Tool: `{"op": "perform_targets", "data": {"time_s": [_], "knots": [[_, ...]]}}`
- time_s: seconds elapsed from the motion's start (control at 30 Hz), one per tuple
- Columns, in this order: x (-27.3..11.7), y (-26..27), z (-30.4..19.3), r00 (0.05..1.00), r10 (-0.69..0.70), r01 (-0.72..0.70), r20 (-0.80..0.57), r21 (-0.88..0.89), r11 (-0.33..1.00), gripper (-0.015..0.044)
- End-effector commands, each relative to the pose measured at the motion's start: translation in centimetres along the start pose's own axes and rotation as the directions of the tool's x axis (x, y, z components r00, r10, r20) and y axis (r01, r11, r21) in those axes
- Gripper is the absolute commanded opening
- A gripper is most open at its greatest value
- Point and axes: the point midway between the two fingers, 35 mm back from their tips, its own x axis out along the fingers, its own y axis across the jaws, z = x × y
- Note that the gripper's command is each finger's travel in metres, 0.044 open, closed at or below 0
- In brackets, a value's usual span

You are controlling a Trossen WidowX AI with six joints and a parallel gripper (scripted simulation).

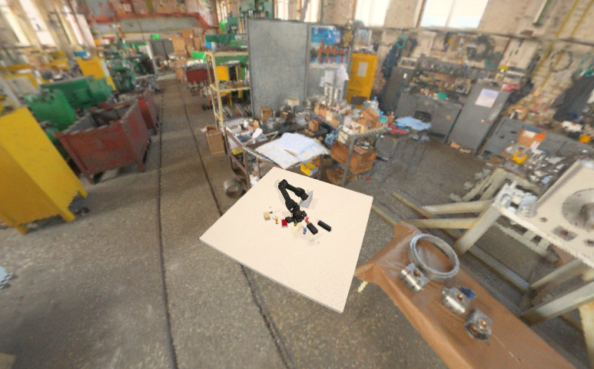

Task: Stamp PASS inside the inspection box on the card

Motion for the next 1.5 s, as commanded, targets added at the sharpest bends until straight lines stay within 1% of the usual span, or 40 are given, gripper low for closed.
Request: {"op": "perform_targets", "data": {"time_s": [0.0,1.47], "knots": [[0.5,0.0,-0.1,1.000,-0.001,0.001,-0.006,-0.006,1.000,0.0000],[3.4,0.0,-0.2,1.000,0.000,0.000,0.001,-0.007,1.000,0.0000]]}}
